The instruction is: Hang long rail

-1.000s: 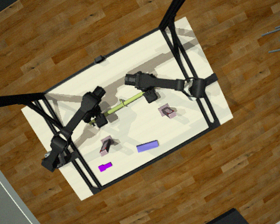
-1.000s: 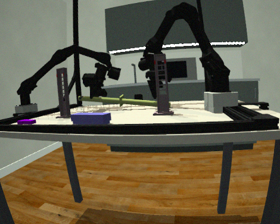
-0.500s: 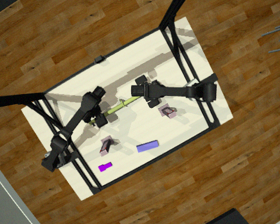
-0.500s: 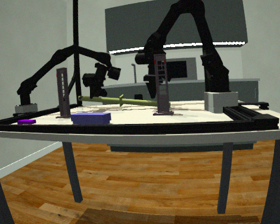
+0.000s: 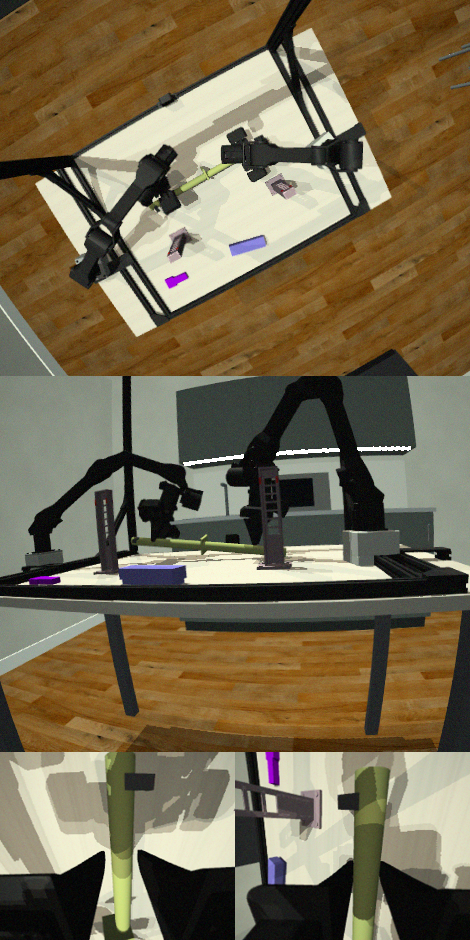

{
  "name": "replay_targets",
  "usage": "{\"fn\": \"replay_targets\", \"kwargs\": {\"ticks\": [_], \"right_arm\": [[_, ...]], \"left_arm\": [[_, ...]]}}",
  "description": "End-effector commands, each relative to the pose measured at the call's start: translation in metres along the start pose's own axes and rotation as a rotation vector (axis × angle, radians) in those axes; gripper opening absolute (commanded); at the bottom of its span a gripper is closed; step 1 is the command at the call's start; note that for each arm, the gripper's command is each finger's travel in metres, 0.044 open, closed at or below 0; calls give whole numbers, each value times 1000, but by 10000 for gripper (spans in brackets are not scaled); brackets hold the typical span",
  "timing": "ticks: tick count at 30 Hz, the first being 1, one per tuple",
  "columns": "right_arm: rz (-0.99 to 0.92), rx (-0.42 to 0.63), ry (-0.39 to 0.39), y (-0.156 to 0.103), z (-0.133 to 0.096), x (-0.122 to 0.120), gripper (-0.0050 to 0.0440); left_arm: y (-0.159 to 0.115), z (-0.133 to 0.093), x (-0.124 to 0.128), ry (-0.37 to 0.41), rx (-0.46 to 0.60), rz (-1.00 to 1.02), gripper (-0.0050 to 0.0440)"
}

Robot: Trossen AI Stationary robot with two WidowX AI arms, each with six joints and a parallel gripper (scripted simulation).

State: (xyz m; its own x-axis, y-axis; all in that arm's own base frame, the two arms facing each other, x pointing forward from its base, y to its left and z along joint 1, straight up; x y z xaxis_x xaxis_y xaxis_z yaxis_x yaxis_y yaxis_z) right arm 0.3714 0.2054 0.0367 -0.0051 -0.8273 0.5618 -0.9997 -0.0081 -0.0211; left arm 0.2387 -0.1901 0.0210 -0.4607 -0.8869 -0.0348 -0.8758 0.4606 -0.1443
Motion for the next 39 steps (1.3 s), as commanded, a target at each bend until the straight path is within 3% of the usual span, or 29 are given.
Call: {"fn": "replay_targets", "kwargs": {"ticks": [1, 10, 13, 17, 20, 39], "right_arm": [[4, 5, 2, -1, 0, 0, 0], [4, 5, 2, -1, 0, 0, 0], [4, 5, 2, -1, 0, 0, 0], [4, 5, 2, -1, 0, 0, 0], [4, 5, 2, -1, 0, 0, 0], [4, 5, 2, -1, 0, 0, 0]], "left_arm": [[3, 8, 0, 2, -12, 3, 160], [5, 20, -1, 2, -12, 3, 160], [4, 21, 0, 2, -12, 3, 88], [4, 21, 0, 2, -12, 3, 75], [4, 21, 0, 2, -12, 3, 3], [4, 21, 0, 2, -12, 3, 0]]}}
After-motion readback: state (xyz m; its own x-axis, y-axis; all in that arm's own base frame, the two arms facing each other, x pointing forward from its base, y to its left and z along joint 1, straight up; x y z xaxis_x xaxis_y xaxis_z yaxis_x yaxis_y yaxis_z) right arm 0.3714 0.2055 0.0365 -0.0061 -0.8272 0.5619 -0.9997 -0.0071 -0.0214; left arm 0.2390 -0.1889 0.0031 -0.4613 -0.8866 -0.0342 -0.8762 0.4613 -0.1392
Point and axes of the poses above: on each arm, the point midway between the two fingers, 35 mm back from their tips, its own z axis out along the fingers, its own x axis across the jaws, y = z × x, the point moved 2 cm from there along -z, back along the fingers, and after that the axes turned 15 degrees about z, right-handed, at the moved point
